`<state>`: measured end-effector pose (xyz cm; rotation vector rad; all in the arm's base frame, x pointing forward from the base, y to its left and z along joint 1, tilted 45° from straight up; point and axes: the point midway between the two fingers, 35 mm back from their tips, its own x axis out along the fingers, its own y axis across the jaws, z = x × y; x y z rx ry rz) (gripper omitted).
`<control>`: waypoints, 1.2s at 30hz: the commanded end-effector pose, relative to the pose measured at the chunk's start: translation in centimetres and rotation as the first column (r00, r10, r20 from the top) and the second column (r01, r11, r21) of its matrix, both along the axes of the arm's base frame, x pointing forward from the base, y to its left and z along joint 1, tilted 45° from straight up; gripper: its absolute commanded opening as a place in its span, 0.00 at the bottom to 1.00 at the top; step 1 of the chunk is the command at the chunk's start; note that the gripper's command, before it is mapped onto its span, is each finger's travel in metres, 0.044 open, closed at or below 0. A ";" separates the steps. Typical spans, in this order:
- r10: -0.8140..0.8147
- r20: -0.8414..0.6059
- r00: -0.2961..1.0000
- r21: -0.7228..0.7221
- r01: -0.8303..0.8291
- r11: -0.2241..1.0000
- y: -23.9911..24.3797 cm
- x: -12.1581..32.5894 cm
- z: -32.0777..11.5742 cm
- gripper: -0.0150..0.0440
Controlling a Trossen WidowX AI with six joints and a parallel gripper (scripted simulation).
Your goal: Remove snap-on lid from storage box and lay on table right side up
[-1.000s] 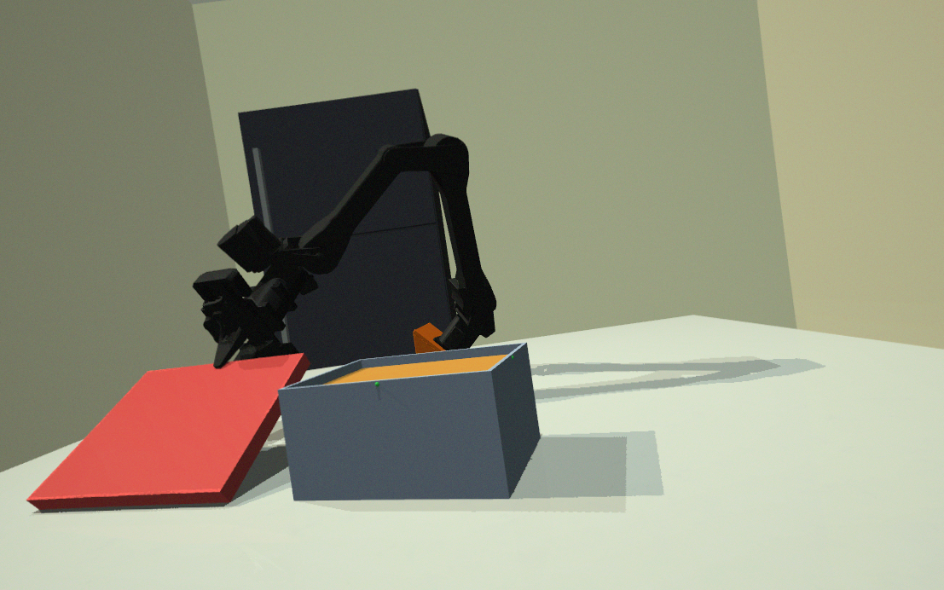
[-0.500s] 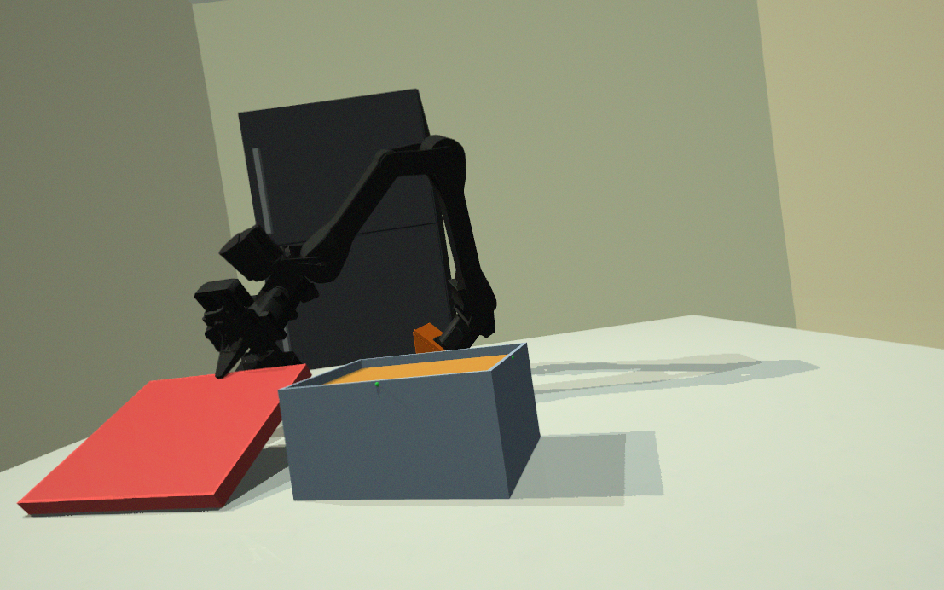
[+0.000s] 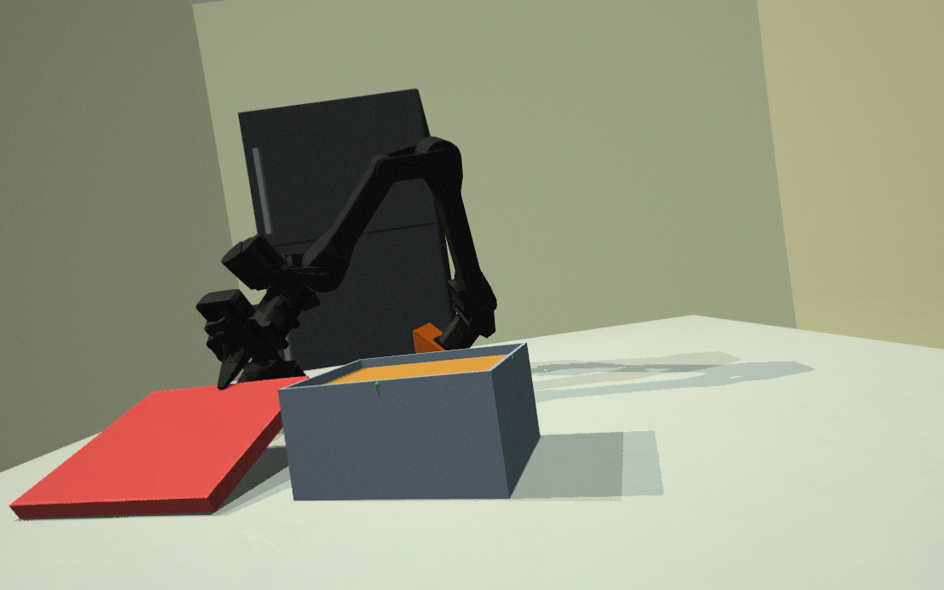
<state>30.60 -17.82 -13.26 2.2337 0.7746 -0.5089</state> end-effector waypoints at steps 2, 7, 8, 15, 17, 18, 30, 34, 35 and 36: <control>0.008 -0.018 1.000 0.013 -0.008 1.000 1.0 -0.2 -0.7 0.25; 0.008 -0.018 1.000 0.013 -0.008 1.000 1.3 -0.2 -1.0 0.25; 0.008 -0.018 1.000 0.013 -0.008 1.000 1.4 -0.2 -1.1 0.25; 0.006 -0.013 1.000 0.010 -0.006 1.000 0.8 0.0 -0.8 0.34; 0.008 -0.018 1.000 0.013 -0.008 1.000 0.8 0.0 -0.7 0.43; 0.008 -0.018 1.000 0.013 -0.008 1.000 0.8 0.0 -0.7 0.48; 0.008 -0.019 1.000 0.013 -0.008 1.000 0.9 -0.9 -0.6 0.94; 0.008 -0.019 1.000 0.012 -0.008 1.000 0.9 -1.7 -0.5 1.00; 0.008 -0.019 1.000 0.012 -0.008 1.000 0.9 -1.9 -0.5 1.00; 0.008 -0.020 1.000 0.012 -0.008 1.000 0.9 -2.1 -0.5 1.00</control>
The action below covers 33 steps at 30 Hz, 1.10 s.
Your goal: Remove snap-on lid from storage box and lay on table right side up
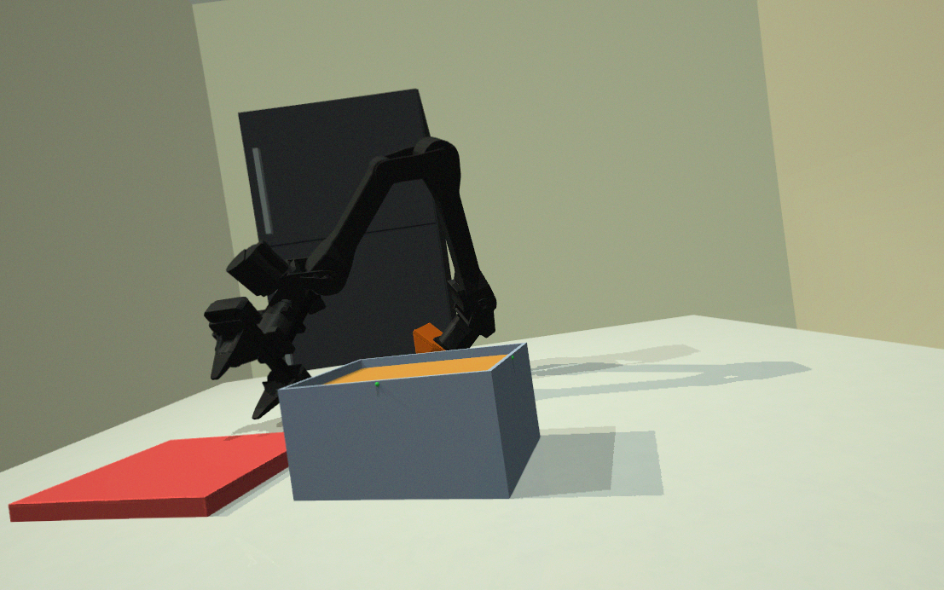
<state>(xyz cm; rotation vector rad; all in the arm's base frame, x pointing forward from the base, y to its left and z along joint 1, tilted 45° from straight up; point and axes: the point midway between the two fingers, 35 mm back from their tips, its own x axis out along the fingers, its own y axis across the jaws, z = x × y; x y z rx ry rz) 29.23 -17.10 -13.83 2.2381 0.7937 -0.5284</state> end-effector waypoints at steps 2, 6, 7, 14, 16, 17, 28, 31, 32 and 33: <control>0.004 0.001 1.000 0.003 -0.004 1.000 0.2 -1.1 0.1 1.00; 0.004 0.000 1.000 0.003 -0.004 1.000 0.3 -1.9 0.2 1.00; 0.004 0.000 1.000 0.003 -0.004 1.000 0.3 -2.1 0.2 1.00; 0.004 -0.001 1.000 0.003 -0.004 1.000 0.4 -3.5 0.4 1.00; 0.004 -0.001 1.000 0.002 -0.004 1.000 0.4 -3.9 0.4 1.00; 0.004 -0.001 1.000 0.002 -0.004 1.000 0.4 -4.1 0.5 1.00; 0.004 -0.002 1.000 0.002 -0.004 1.000 0.0 -5.3 0.9 1.00; 0.004 -0.003 1.000 0.002 -0.004 1.000 -0.4 -5.4 1.3 1.00; 0.004 -0.003 1.000 0.002 -0.004 1.000 -0.5 -5.5 1.5 1.00; 0.004 -0.003 1.000 0.002 -0.004 1.000 -0.7 -5.5 1.6 1.00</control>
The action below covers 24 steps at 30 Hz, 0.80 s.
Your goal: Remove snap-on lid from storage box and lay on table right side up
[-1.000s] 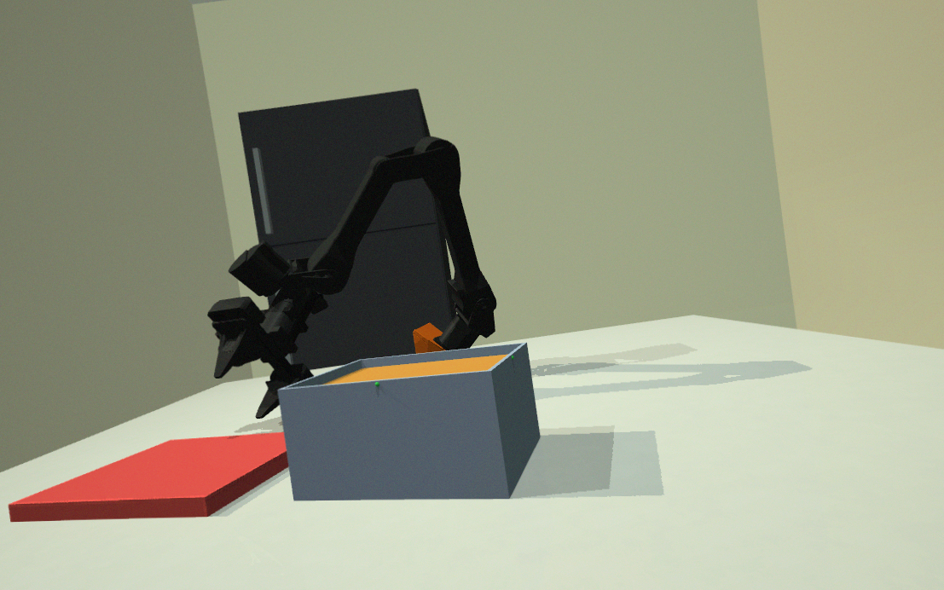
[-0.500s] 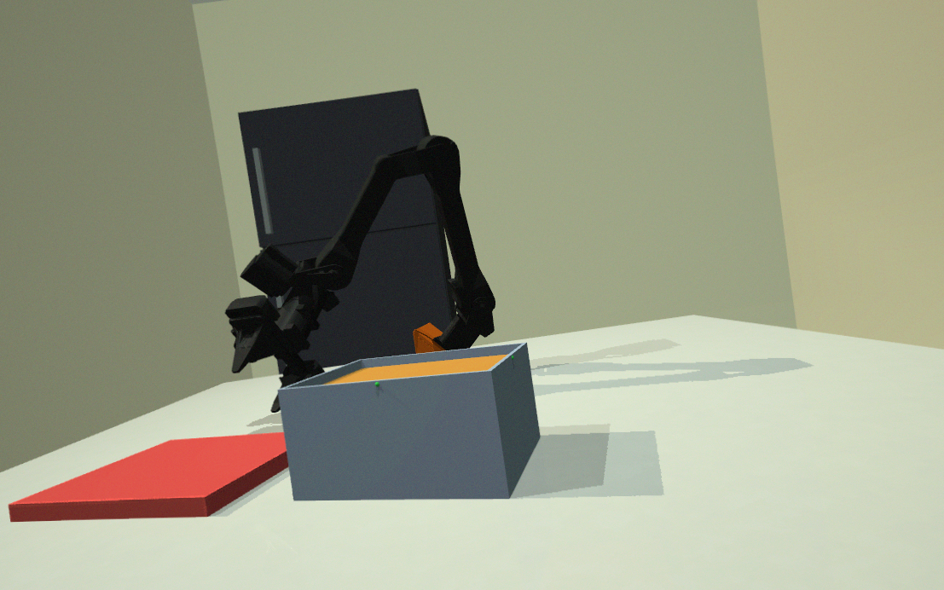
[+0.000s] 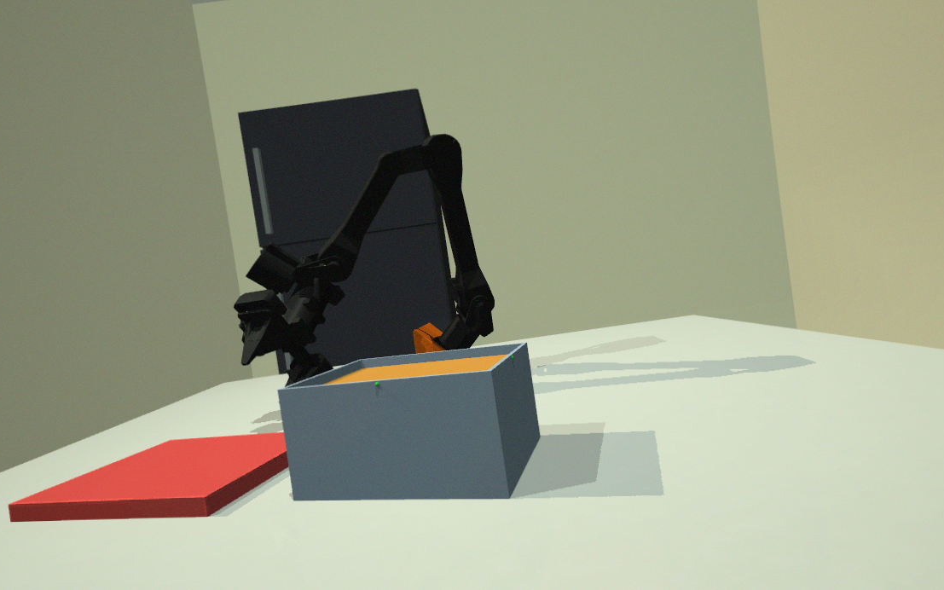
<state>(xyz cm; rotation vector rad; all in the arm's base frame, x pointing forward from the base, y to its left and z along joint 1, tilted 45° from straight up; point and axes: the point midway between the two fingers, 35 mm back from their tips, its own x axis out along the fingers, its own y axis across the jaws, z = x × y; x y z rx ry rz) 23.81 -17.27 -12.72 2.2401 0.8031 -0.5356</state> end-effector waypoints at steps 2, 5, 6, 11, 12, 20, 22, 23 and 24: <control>0.001 0.006 1.000 -0.003 -0.001 1.000 -0.7 -0.2 0.8 1.00; 0.001 0.005 1.000 -0.003 -0.001 1.000 -1.1 -0.4 1.2 1.00; 0.001 0.005 1.000 -0.003 -0.001 1.000 -1.3 -0.5 1.3 1.00; 0.001 0.005 1.000 -0.004 -0.001 1.000 -1.9 -0.8 2.1 1.00; 0.001 0.005 1.000 -0.004 -0.001 1.000 -2.0 -0.8 2.2 1.00; 0.001 0.004 1.000 -0.004 -0.001 1.000 -3.0 -1.3 3.4 1.00; 0.001 0.004 1.000 -0.004 -0.001 1.000 -3.3 -1.5 3.6 1.00; 0.001 0.004 1.000 -0.004 -0.001 1.000 -3.4 -1.5 3.8 1.00; 0.001 0.004 1.000 -0.004 -0.001 1.000 -3.5 -1.6 3.9 1.00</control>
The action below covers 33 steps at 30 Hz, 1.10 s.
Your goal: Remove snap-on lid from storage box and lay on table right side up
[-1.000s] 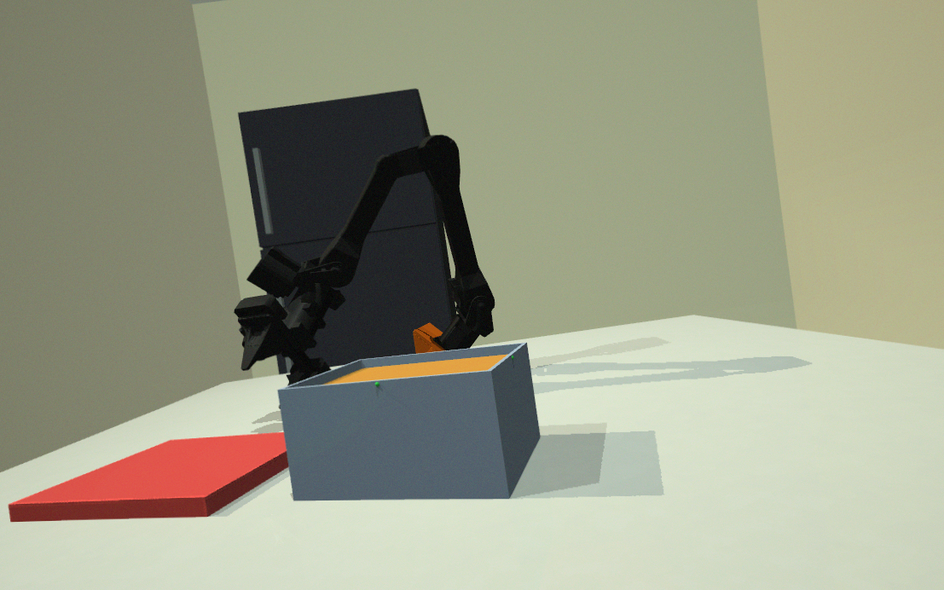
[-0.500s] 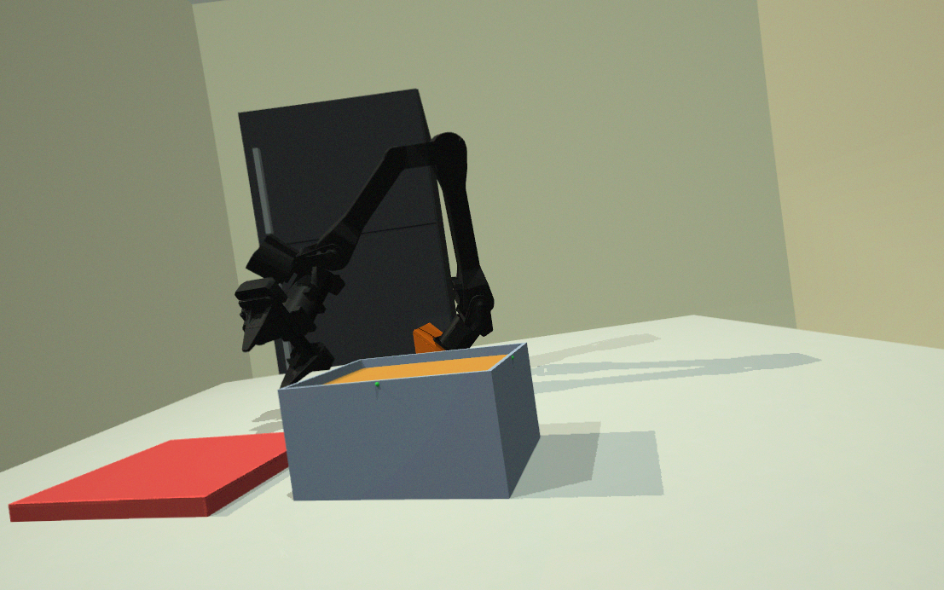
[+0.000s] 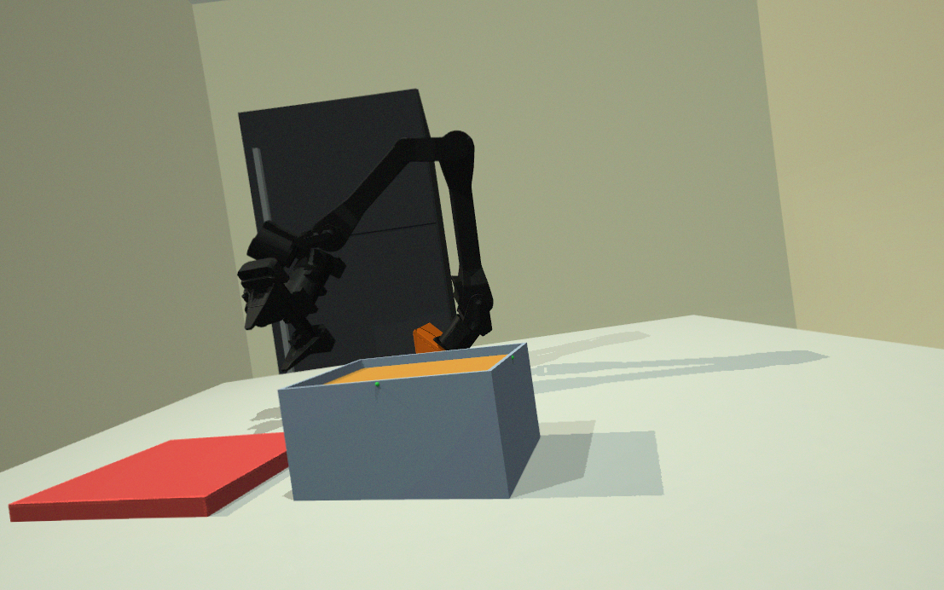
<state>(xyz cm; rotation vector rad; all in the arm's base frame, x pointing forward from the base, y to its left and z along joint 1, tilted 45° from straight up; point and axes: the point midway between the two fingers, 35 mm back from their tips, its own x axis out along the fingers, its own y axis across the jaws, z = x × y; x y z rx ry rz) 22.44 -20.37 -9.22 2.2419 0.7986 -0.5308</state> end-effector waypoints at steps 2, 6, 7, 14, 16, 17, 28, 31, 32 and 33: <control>0.003 -0.001 1.000 -0.005 -0.003 1.000 -0.7 -0.3 0.7 1.00; 0.003 -0.002 1.000 -0.005 -0.003 1.000 -1.2 -0.6 1.3 1.00; 0.003 -0.002 1.000 -0.005 -0.003 1.000 -1.3 -0.7 1.4 1.00; 0.003 -0.002 1.000 -0.005 -0.003 1.000 -1.6 -0.8 1.8 1.00; 0.003 -0.002 1.000 -0.005 -0.003 1.000 -1.5 -0.7 1.7 1.00; 0.003 -0.002 1.000 -0.005 -0.003 1.000 -1.5 -0.7 1.7 1.00; 0.003 -0.002 1.000 -0.005 -0.003 1.000 -1.5 -0.7 1.7 1.00; 0.003 -0.002 1.000 -0.005 -0.003 1.000 -1.5 -0.7 1.7 1.00; 0.003 -0.002 1.000 -0.005 -0.003 1.000 -1.5 -0.7 1.7 1.00; 0.003 -0.002 1.000 -0.005 -0.003 1.000 -1.5 -0.7 1.7 1.00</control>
